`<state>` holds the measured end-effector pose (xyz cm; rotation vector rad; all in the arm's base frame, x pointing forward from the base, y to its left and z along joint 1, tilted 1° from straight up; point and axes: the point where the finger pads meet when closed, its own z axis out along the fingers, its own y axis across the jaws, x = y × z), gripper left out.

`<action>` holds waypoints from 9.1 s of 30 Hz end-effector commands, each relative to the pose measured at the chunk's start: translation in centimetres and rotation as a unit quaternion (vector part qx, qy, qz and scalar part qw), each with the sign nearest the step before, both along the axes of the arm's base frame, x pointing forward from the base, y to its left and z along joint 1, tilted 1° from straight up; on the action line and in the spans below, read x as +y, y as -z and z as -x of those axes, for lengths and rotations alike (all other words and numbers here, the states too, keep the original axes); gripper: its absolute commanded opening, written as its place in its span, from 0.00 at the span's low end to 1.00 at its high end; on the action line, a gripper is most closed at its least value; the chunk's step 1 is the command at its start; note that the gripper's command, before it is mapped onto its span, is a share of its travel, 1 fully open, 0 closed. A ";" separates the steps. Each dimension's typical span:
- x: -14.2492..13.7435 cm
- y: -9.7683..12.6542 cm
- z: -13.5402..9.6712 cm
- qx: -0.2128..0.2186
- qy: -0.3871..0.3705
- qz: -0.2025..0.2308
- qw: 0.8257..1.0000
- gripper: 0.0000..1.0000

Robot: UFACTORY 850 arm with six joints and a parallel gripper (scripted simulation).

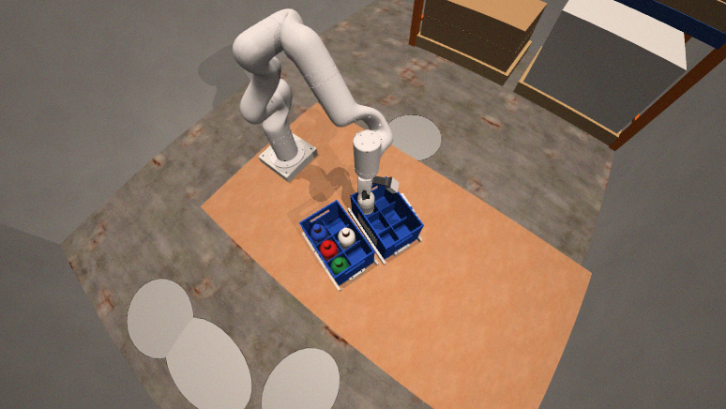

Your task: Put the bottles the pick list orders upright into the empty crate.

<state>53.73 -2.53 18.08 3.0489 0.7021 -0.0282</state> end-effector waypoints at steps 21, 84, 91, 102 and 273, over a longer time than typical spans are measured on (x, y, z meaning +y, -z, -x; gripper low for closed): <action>0.0 2.1 -0.1 -0.001 0.000 0.000 1.000 0.00; -0.1 5.1 0.0 -0.001 0.000 0.000 1.000 0.00; -0.1 5.1 0.0 -0.001 0.000 0.000 1.000 0.00; -0.1 5.6 0.0 -0.001 0.000 0.000 1.000 0.00; -0.1 8.4 0.0 -0.001 0.000 0.000 1.000 0.65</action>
